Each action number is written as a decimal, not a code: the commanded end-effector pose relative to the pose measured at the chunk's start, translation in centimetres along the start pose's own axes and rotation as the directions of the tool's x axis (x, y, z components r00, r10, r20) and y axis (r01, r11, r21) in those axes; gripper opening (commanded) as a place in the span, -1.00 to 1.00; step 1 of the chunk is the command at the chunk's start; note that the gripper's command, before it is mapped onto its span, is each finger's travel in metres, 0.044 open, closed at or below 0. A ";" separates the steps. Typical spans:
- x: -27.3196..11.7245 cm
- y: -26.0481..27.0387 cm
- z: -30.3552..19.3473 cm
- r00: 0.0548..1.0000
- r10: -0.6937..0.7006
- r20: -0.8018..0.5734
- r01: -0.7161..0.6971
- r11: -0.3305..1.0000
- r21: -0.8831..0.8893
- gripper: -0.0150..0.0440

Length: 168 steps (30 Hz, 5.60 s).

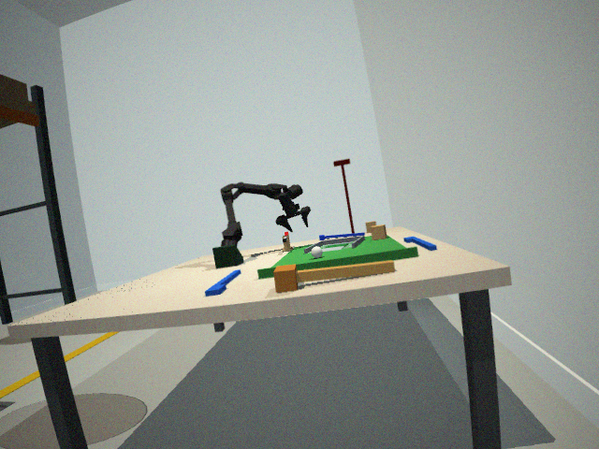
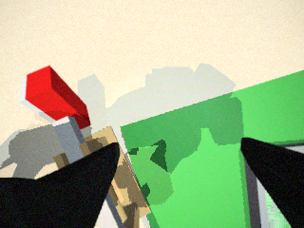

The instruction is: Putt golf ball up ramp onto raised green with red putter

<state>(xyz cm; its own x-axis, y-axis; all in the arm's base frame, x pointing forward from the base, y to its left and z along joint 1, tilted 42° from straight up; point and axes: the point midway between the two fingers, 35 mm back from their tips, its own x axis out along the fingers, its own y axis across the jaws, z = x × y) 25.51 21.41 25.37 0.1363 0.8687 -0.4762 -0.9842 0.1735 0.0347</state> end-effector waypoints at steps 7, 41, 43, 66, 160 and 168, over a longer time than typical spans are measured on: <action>-3.0 -3.5 -9.5 0.985 0.009 -0.169 -0.022 0.997 -0.077 1.00; -3.2 1.0 -16.8 0.959 0.257 -0.117 -0.281 0.910 -0.305 1.00; -2.4 1.1 -17.0 0.959 0.257 -0.117 -0.281 0.910 -0.305 1.00; -0.5 1.4 -17.8 0.959 0.256 -0.121 -0.281 0.908 -0.311 0.82; -22.0 -2.2 -42.9 0.914 0.166 -0.371 0.373 0.018 0.928 -0.49; -19.4 -1.8 -43.9 0.914 0.166 -0.371 0.373 0.018 0.928 -0.49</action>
<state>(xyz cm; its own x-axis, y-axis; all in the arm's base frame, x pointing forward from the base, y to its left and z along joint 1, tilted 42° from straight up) 19.70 -16.94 -3.30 -0.0876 0.6468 -0.7576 0.1332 0.7613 0.6346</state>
